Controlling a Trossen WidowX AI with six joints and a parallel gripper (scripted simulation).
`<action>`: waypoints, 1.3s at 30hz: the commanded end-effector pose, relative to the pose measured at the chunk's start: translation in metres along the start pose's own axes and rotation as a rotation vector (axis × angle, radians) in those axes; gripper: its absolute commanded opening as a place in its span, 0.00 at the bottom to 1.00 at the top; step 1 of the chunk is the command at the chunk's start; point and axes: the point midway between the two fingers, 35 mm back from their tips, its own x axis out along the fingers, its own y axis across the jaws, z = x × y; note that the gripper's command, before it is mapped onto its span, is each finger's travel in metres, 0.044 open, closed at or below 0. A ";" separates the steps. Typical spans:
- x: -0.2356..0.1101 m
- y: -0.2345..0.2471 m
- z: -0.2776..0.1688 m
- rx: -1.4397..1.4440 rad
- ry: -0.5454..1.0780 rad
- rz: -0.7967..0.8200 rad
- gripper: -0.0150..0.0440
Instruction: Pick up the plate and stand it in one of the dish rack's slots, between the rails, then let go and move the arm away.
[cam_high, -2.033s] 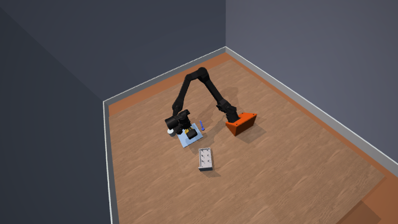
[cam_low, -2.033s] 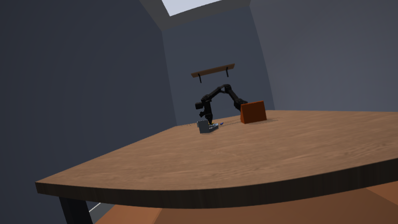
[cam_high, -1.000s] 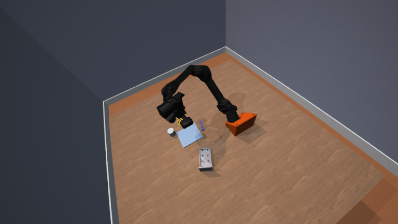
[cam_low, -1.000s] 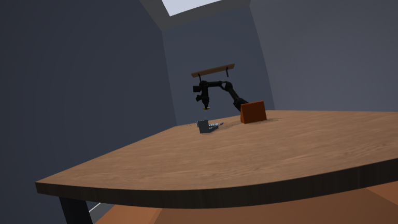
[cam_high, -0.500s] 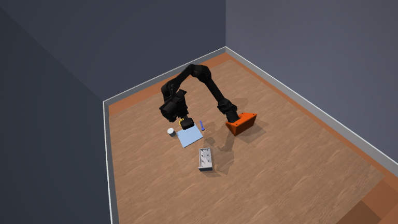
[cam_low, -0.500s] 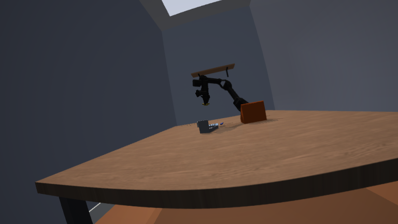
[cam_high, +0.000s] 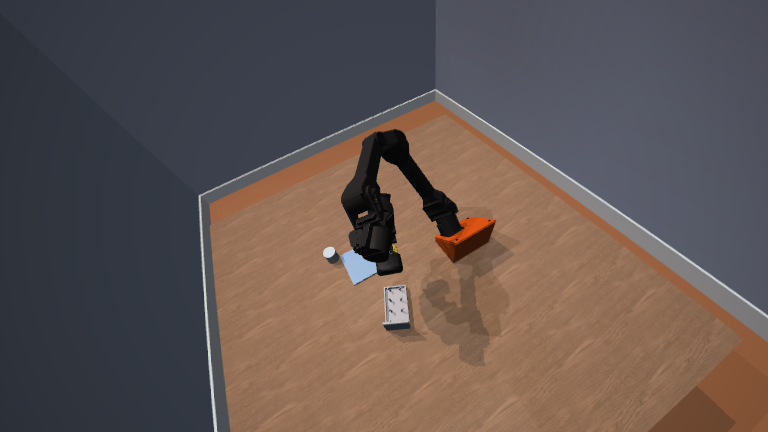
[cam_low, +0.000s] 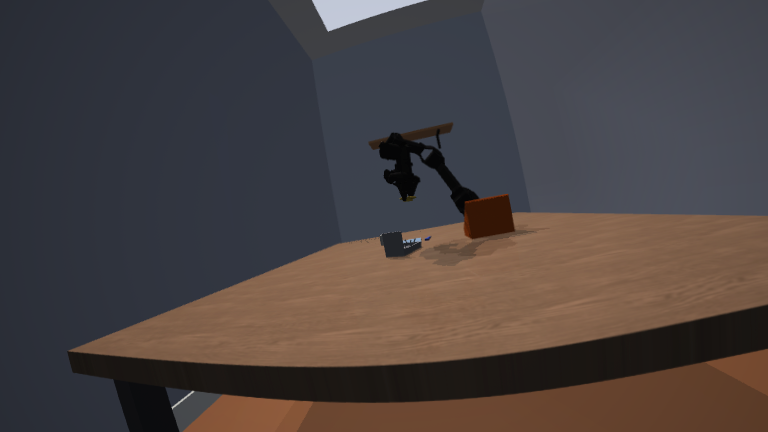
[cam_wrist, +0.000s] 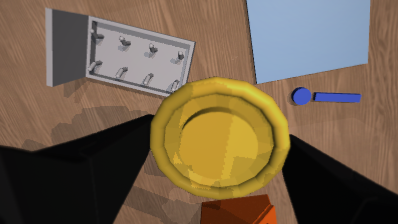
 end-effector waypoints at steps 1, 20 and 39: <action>0.004 0.001 -0.004 0.003 0.020 -0.007 0.25; 0.059 0.011 -0.019 -0.298 0.297 0.247 0.25; 0.096 0.023 -0.028 -0.564 0.344 0.645 0.25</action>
